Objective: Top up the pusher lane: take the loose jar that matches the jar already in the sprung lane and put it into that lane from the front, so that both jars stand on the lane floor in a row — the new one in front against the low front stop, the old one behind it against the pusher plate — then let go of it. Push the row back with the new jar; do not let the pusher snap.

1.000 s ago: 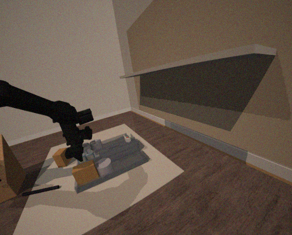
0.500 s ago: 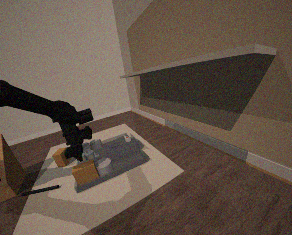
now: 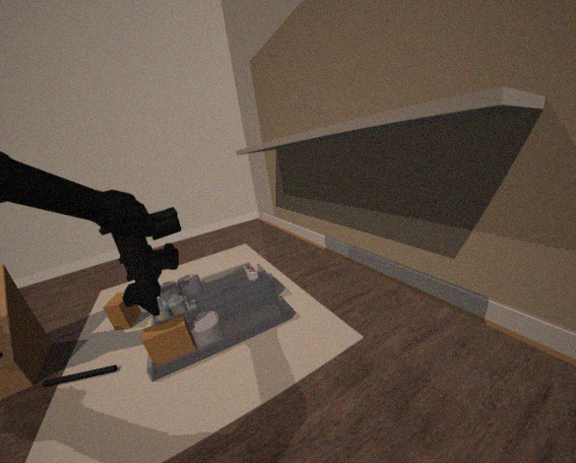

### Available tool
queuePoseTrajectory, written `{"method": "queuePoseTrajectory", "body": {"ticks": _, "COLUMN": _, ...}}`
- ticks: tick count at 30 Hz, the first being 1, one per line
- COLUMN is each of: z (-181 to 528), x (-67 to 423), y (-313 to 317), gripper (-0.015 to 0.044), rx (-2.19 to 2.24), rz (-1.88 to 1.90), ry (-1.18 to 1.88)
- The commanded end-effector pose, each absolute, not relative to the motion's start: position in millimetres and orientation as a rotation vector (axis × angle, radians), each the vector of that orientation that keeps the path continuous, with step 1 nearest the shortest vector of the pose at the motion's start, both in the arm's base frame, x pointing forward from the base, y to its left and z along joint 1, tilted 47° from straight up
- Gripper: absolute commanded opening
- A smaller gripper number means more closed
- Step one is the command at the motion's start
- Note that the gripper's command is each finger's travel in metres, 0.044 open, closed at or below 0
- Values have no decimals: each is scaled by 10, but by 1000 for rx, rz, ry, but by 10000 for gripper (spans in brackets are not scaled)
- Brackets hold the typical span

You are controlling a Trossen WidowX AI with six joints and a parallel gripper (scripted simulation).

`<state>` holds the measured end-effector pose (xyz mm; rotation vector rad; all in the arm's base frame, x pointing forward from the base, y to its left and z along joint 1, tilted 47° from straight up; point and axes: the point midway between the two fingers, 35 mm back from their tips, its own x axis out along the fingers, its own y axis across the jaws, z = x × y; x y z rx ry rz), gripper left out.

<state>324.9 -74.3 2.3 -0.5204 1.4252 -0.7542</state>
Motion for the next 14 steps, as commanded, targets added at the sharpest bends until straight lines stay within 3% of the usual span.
{"method": "queuePoseTrajectory", "body": {"ticks": 1, "z": 59, "x": 3283, "y": -714, "gripper": 287, "rx": -511, "rz": -755, "ry": 1414}}
{"method": "queuePoseTrajectory", "body": {"ticks": 14, "z": 19, "x": 2943, "y": -653, "gripper": 287, "rx": -511, "rz": -753, "ry": 1416}}
